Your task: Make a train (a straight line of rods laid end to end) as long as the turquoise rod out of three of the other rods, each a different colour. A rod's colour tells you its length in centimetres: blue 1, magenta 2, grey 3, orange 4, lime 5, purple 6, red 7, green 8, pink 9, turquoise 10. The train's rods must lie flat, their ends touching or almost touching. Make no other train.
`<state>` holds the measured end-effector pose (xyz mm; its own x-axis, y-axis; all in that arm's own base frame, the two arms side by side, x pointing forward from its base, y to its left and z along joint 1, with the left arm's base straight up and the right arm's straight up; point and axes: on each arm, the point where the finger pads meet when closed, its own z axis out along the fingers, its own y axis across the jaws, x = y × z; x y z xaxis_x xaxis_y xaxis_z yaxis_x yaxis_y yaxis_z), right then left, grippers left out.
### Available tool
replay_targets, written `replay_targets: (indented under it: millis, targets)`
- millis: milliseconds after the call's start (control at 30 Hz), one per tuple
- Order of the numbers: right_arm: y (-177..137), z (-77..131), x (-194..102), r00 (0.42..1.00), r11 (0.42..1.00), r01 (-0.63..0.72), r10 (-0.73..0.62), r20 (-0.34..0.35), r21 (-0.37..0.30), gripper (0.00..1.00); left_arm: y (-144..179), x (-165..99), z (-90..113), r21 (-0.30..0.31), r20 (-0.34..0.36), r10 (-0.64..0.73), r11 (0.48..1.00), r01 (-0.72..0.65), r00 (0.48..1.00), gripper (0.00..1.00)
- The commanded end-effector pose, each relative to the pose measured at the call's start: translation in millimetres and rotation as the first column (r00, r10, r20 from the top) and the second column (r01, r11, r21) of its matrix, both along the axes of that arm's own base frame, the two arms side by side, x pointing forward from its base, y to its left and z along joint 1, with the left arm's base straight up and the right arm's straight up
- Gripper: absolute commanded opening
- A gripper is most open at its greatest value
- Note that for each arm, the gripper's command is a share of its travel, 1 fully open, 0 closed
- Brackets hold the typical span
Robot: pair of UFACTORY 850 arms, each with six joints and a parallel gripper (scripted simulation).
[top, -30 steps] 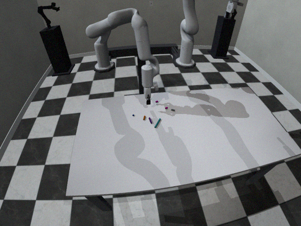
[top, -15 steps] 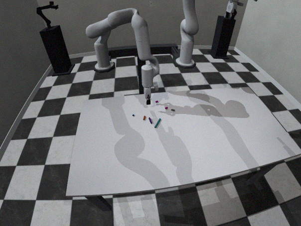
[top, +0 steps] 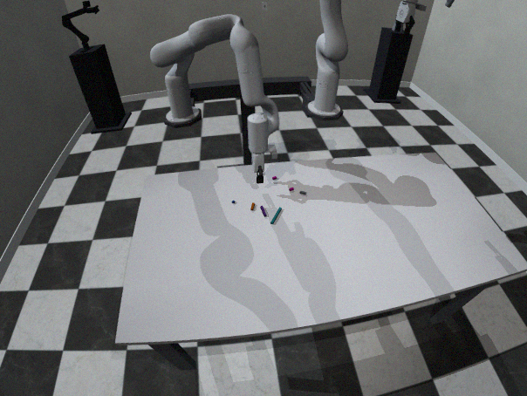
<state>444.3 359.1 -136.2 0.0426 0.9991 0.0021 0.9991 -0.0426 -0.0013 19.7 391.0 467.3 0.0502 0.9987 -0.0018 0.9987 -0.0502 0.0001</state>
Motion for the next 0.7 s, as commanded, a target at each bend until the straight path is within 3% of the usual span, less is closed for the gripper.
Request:
replay_targets:
  millis: [0, 100, 200, 267, 333, 433, 667]
  targets:
    - [1, 1, 1, 1.000, 1.000, 0.000, 0.000, 0.002, 0.001, 1.00, 0, 0, 1, 0.002, 0.000, 0.000, 1.000, 0.000, 1.000, 1.00]
    - [1, 1, 2, 1.000, 1.000, 0.003, -0.003, 0.002, 0.001, 1.00, 0, 0, 1, 0.002, 0.000, 0.000, 1.000, 0.000, 1.000, 1.00]
    - [5, 9, 31, 0.994, 0.994, 0.113, -0.113, 0.001, 0.002, 1.00, 0, 0, 1, 0.002, 0.000, 0.000, 1.000, 0.000, 1.000, 1.00]
    - [5, 9, 31, 0.994, 0.994, 0.113, -0.113, 0.001, 0.002, 1.00, 0, 0, 1, 0.002, 0.000, 0.000, 1.000, 0.000, 1.000, 1.00]
    - [8, 20, 67, 0.969, 0.969, 0.247, -0.247, 0.000, 0.002, 1.00, 0, 0, 1, 0.002, 0.000, 0.000, 1.000, 0.000, 1.000, 1.00]
    - [9, 29, 92, 0.941, 0.941, 0.339, -0.339, 0.000, 0.002, 1.00, 0, 0, 1, 0.002, 0.000, 0.000, 1.000, 0.000, 1.000, 1.00]
    - [2, 60, 160, 0.816, 0.816, 0.579, -0.579, 0.001, 0.001, 1.00, 0, 0, 1, 0.002, 0.000, 0.000, 1.000, 0.000, 1.000, 1.00]
